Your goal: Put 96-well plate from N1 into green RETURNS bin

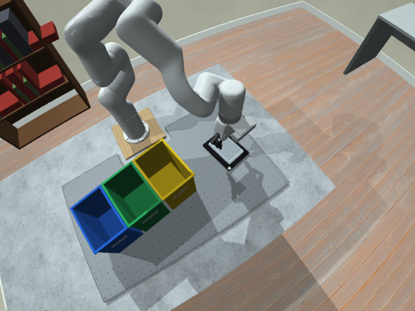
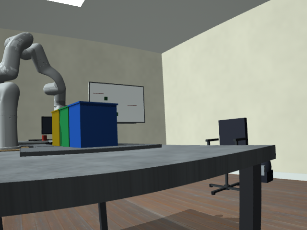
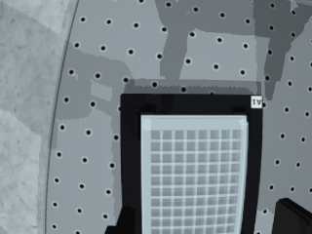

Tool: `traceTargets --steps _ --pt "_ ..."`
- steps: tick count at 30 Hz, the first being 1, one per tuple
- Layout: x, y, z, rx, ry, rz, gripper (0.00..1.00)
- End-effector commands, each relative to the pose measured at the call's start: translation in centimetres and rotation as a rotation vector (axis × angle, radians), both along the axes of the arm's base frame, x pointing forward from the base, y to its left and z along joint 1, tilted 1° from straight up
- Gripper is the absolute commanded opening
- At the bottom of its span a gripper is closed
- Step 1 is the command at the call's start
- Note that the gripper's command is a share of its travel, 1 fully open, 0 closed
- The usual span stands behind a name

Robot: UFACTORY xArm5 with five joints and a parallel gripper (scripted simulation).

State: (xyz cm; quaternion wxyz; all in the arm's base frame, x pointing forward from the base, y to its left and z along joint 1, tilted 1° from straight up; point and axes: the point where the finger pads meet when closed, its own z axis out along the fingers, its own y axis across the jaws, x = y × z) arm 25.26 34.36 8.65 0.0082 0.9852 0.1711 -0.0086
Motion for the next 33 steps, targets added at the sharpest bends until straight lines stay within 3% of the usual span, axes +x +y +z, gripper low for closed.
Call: traceTargets --steps 1,24,33 --pt "0.1 0.1 -0.4 0.004 -0.003 0.0 1.0" --pt "0.1 0.0 -3.9 0.004 -0.003 0.0 1.0" --pt "0.1 0.0 -4.0 0.004 -0.003 0.0 1.0"
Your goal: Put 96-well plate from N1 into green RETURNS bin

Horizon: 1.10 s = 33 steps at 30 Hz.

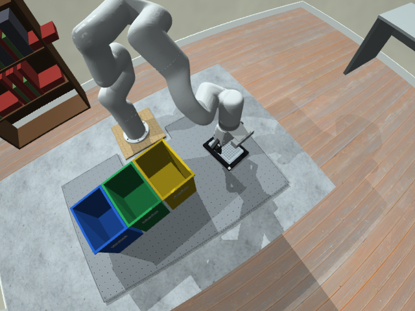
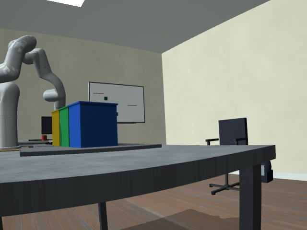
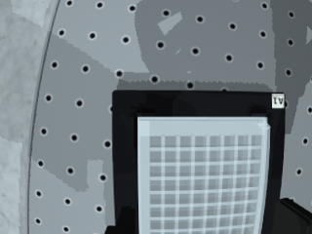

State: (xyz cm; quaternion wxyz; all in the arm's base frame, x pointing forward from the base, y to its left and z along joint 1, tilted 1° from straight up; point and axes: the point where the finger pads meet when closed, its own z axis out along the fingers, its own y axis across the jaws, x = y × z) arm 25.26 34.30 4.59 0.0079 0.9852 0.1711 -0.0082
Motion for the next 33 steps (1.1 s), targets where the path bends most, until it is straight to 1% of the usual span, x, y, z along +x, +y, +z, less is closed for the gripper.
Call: traceTargets --steps 1,5,33 --pt "0.1 0.1 0.1 0.003 -0.002 0.0 1.0" --pt "0.1 0.1 0.1 0.003 -0.002 0.0 1.0" --pt "0.1 0.1 -1.5 0.003 -0.002 0.0 1.0"
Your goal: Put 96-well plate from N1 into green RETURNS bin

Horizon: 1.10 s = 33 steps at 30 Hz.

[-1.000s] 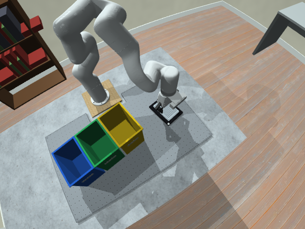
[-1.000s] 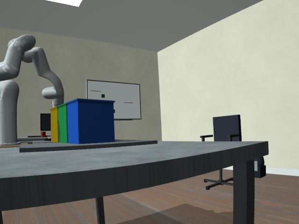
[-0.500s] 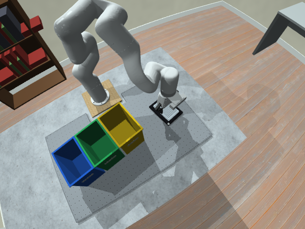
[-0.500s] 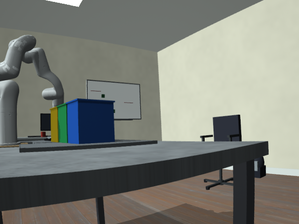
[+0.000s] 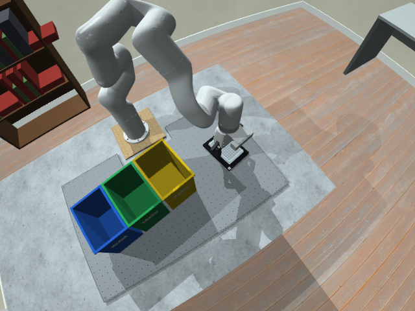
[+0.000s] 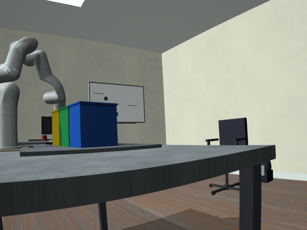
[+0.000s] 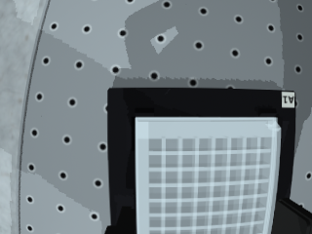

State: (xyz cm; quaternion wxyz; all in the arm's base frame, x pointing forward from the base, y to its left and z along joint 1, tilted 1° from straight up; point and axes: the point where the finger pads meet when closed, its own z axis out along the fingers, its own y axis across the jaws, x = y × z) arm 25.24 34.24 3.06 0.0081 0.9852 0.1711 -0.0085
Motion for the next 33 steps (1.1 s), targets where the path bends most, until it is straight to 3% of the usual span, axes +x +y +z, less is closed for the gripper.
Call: traceTargets --steps 1,24,25,33 --pt "0.09 0.12 -0.04 0.003 -0.002 0.0 1.0" --pt "0.09 0.11 -0.37 0.003 -0.002 0.0 1.0" --pt "0.09 0.11 -0.31 0.003 -0.002 0.0 0.0" --pt "0.09 0.11 -0.31 0.003 -0.002 0.0 0.0"
